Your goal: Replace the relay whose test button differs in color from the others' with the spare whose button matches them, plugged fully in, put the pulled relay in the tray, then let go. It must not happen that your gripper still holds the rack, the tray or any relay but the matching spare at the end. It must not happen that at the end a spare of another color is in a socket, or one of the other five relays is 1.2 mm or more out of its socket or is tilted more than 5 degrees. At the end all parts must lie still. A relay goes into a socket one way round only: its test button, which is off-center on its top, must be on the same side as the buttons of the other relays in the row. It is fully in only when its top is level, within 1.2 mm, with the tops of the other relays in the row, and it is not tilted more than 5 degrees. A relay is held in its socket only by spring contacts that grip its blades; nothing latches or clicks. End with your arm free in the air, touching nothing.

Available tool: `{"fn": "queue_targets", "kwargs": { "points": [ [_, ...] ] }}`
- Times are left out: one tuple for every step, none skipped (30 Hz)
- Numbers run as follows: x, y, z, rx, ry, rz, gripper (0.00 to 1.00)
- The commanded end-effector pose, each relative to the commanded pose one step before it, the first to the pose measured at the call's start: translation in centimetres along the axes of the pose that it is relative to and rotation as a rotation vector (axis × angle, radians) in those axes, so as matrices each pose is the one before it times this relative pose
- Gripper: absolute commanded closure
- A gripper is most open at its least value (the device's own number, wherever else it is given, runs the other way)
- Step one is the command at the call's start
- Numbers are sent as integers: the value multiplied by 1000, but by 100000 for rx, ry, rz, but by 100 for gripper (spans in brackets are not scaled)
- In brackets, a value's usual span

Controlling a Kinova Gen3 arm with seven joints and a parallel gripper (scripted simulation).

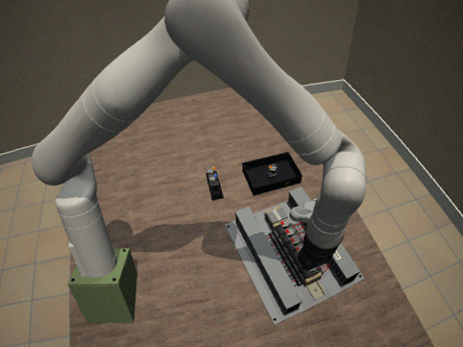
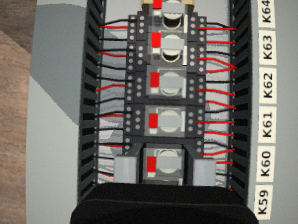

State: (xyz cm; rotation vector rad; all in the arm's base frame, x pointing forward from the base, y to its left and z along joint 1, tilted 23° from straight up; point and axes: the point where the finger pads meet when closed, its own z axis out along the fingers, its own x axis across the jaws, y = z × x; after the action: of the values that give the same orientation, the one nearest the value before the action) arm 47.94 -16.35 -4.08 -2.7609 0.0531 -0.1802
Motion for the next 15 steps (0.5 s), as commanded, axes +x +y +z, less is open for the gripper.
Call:
{"fn": "queue_targets", "kwargs": {
  "points": [
    [88, -13, -217, -11, 310, 234, 100],
    [3, -9, -16, 18, 18, 33, 100],
    [3, -9, -16, 18, 18, 33, 100],
    [3, -9, -16, 18, 18, 33, 100],
    [3, -9, -16, 18, 18, 33, 100],
    [3, -9, -16, 18, 18, 33, 100],
    [3, -9, -16, 18, 18, 33, 100],
    [3, -9, -16, 18, 18, 33, 100],
    [3, -9, -16, 18, 18, 33, 100],
    [0, 0, 0, 0, 0, 0, 100],
    [0, 0, 0, 0, 0, 0, 100],
    [-20, 133, 180, -321, -184, -491, 100],
    [0, -12, -13, 23, 13, 35, 100],
    [0, -12, -13, 23, 13, 35, 100],
    [0, -12, -13, 23, 13, 35, 100]
  ]
}}
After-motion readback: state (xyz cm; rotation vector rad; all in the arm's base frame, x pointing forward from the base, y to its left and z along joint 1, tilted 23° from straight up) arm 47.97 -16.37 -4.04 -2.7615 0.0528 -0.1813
